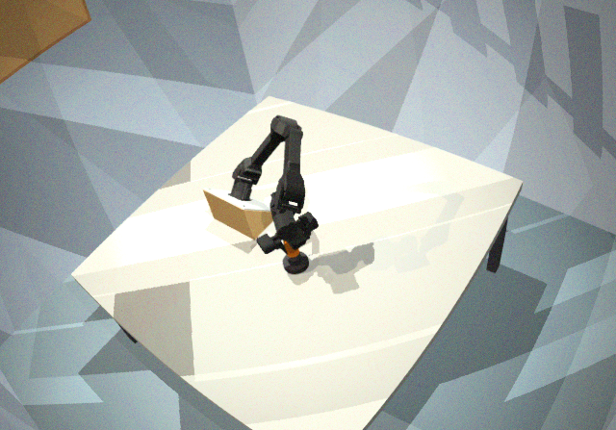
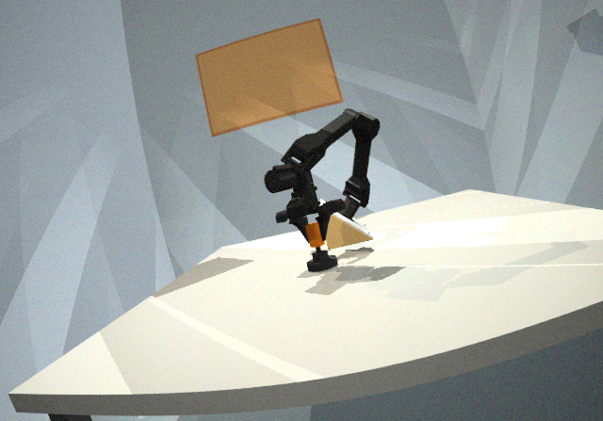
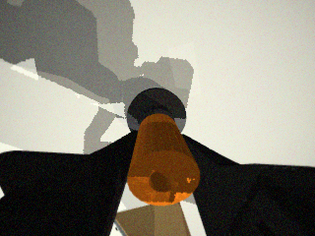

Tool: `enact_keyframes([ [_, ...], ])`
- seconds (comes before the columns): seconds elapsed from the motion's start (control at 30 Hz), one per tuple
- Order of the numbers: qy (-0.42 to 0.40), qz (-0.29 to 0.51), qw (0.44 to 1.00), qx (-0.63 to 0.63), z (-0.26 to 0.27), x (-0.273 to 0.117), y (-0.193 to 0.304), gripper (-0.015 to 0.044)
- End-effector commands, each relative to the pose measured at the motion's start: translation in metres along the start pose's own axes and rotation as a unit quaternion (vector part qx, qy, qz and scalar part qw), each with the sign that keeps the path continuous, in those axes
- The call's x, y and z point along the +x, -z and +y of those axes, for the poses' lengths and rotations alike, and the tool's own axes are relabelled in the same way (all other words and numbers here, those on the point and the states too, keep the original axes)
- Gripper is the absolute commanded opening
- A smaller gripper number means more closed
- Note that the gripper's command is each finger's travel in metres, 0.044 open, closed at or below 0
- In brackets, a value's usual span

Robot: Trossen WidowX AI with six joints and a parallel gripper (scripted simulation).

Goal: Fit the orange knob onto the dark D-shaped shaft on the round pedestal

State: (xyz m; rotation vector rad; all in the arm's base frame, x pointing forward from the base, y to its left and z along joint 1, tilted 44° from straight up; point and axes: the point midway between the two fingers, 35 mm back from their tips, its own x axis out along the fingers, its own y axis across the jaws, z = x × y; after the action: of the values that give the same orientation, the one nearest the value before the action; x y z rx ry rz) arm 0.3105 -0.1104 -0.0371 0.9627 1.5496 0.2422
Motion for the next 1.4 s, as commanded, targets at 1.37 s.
enact_keyframes([
  [1.37,0.000,0.000,0.994,0.108,-0.0006,0.0000,0.0009,0.0000],
])
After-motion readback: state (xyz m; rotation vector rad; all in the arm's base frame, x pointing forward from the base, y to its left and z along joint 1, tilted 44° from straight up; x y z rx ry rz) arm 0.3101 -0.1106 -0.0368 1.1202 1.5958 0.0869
